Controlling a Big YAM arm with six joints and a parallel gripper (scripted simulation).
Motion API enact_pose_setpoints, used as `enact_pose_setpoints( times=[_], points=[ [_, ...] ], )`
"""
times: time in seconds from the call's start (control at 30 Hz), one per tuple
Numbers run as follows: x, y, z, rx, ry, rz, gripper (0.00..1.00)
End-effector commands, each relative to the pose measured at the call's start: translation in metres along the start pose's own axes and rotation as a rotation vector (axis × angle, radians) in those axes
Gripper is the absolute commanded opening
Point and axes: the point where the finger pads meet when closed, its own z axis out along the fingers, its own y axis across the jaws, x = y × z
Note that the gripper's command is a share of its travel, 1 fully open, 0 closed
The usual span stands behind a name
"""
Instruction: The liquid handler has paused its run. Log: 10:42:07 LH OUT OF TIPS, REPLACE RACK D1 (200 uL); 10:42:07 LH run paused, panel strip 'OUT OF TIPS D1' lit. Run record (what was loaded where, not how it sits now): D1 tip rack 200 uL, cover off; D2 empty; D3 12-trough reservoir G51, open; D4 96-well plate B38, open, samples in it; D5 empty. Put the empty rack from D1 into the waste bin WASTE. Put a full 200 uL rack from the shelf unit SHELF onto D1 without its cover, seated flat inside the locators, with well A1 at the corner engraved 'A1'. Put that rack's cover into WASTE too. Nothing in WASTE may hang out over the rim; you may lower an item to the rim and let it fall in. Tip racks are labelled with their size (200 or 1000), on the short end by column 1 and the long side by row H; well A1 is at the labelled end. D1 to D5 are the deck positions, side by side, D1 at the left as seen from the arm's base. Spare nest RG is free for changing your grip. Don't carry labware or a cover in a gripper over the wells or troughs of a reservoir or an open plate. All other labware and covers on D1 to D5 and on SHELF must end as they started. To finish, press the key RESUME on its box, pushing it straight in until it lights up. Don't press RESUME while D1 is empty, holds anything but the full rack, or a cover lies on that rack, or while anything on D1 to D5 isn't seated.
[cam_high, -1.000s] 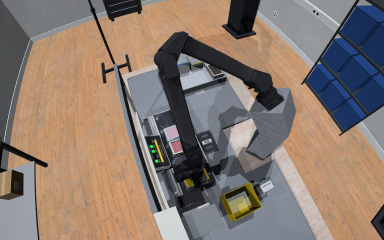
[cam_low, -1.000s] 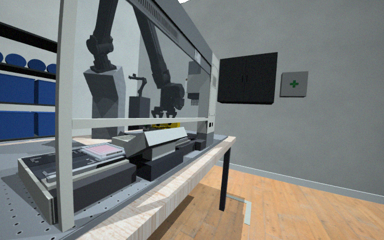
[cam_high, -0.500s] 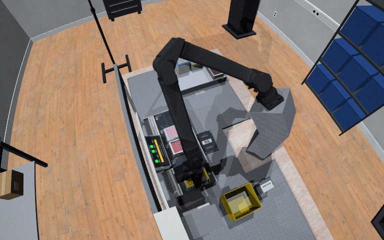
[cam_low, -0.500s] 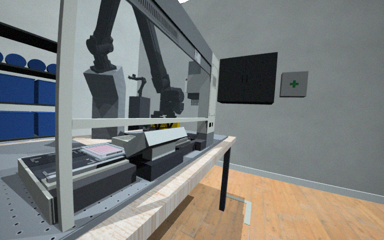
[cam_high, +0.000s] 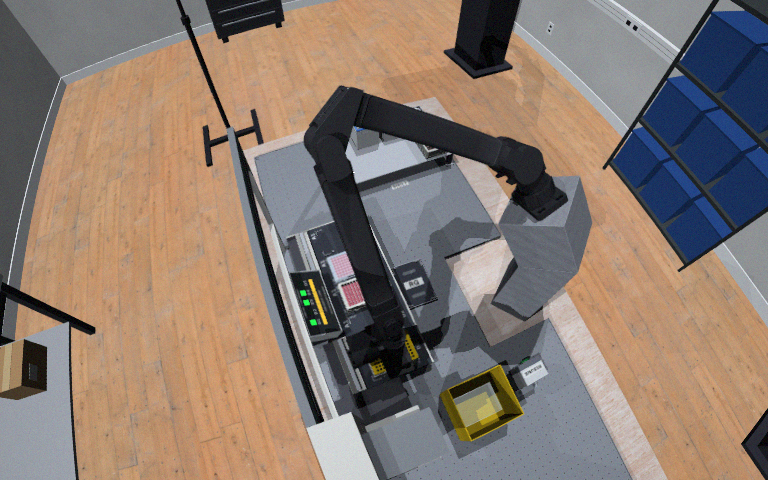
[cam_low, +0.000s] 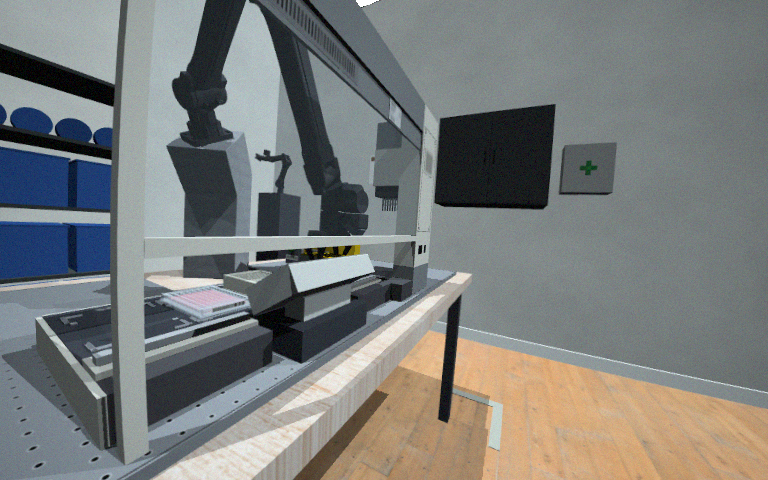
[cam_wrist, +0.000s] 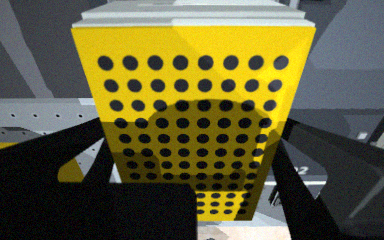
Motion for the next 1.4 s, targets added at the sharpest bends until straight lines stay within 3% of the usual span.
enact_pose_setpoints(
  times=[0.0,0.27,0.3,1.37],
  points=[
    [-0.0054,0.0009,-0.0038,-0.003,-0.017,-0.003,1.0],
    [-0.0054,0.0009,-0.0038,-0.003,-0.017,-0.003,1.0],
    [-0.0054,0.0009,-0.0038,-0.003,-0.017,-0.003,0.0],
    [-0.0055,0.001,-0.0039,-0.003,-0.017,-0.003,0.0]
  ],
)
